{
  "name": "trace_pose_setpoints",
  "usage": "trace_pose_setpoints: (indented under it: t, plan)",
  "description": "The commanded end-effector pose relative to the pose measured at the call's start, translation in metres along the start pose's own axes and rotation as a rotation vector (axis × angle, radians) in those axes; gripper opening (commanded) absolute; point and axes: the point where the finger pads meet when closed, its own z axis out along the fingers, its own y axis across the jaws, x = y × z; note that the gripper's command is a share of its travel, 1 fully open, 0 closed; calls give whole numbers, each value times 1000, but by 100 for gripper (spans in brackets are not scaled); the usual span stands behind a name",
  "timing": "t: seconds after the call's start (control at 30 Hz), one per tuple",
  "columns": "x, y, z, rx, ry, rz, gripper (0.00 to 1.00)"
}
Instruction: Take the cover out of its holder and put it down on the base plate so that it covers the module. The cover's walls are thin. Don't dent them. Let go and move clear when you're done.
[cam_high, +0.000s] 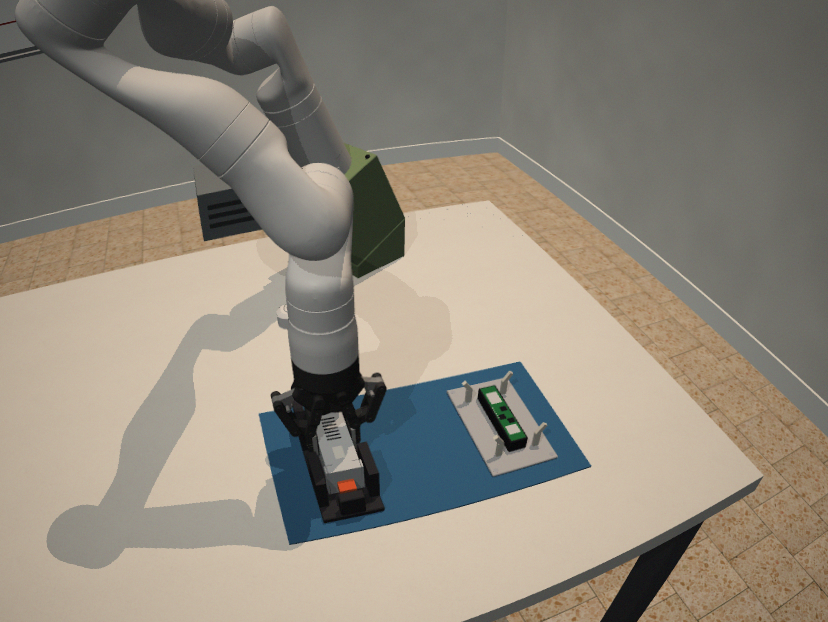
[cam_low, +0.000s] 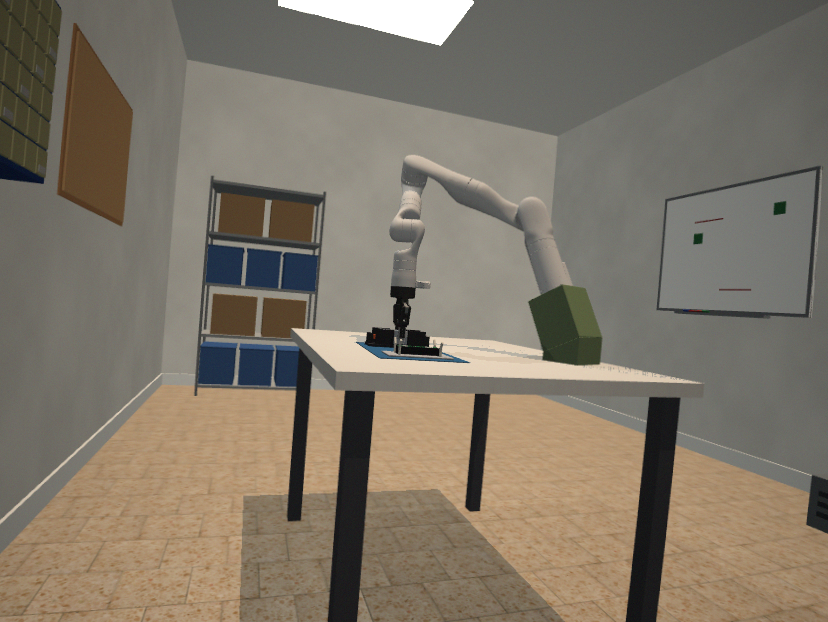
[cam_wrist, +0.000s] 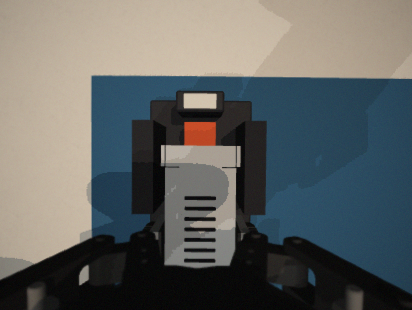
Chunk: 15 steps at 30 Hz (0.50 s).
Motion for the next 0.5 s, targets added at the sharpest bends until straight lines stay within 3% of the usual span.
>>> trace_pose_setpoints:
  t: [0.0, 0.33, 0.47]
  plan:
    - [-5, 0, -15, 0, -14, -1, 0]
    - [1, 0, -19, 0, -1, -1, 0]
    - [1, 0, -31, 0, -1, -1, 0]
